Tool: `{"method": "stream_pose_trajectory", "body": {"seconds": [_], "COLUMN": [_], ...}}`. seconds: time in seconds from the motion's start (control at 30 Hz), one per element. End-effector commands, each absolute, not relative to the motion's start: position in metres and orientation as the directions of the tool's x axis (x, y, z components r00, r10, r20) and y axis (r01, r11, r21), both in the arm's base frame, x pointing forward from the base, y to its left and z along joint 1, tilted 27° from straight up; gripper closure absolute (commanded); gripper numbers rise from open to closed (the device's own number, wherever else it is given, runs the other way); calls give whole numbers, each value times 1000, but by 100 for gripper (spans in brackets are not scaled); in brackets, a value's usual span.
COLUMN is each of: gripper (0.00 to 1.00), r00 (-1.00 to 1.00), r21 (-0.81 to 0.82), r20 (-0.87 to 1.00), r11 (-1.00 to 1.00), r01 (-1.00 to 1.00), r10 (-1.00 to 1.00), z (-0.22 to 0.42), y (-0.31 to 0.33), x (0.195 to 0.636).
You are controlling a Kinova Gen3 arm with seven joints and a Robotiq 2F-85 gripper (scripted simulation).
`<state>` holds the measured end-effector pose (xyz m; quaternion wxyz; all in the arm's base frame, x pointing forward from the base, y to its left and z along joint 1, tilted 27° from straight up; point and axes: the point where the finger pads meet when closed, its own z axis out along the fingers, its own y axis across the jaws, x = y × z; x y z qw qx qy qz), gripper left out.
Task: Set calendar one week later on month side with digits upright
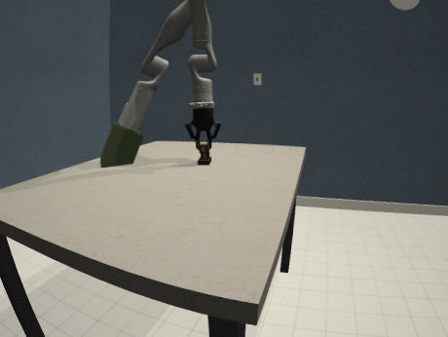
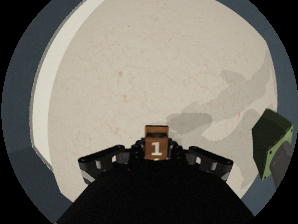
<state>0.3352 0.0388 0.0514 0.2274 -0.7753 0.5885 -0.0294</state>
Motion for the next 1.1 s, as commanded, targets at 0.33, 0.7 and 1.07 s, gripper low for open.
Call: {"method": "stream_pose_trajectory", "body": {"seconds": [0.33, 0.7, 1.07], "gripper": [72, 72, 72], "r00": [306, 306, 306], "r21": [-386, -386, -386], "r20": [-225, -225, -225], "r11": [-204, -204, -204], "r01": [-900, -900, -900], "r10": [-925, -925, -925], "z": [44, 37, 31], "y": [42, 45, 47], "x": [337, 339, 342]}}
